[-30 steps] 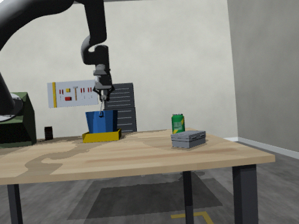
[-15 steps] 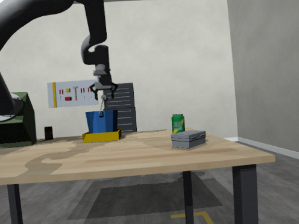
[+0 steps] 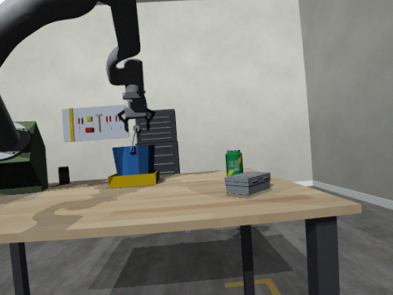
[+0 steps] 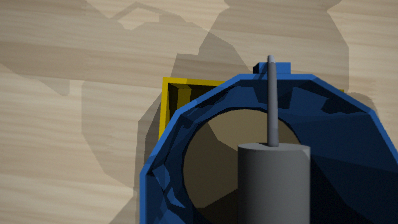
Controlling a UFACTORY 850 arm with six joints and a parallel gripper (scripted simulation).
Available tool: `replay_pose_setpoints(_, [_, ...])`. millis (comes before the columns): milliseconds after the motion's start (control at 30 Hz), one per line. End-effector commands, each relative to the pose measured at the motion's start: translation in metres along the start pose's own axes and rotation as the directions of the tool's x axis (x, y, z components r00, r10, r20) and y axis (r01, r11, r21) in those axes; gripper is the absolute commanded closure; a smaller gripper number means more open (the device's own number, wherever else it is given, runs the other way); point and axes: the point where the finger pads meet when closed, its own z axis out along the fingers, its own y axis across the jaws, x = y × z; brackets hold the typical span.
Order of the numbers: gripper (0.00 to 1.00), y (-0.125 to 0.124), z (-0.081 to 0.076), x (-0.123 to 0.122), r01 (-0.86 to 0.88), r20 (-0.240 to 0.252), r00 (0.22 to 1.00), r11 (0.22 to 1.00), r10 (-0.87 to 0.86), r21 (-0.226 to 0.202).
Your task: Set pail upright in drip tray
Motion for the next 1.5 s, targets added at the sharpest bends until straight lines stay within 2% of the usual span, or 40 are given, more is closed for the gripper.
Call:
replay_pose_setpoints(0, [0.00,-0.001,-0.001,0.000,-0.001,0.001,1.000,1.000,0.001,0.001])
replay_pose_setpoints(600, [0.00,-0.001,-0.007,0.000,-0.001,0.001,1.000,1.000,0.001,0.001])
replay_pose_setpoints(933, [0.00,-0.001,-0.021,0.000,-0.001,0.001,1.000,1.000,0.001,0.001])
replay_pose_setpoints(1467, [0.00,0.000,-0.056,0.000,-0.001,0.001,1.000,1.000,0.001,0.001])
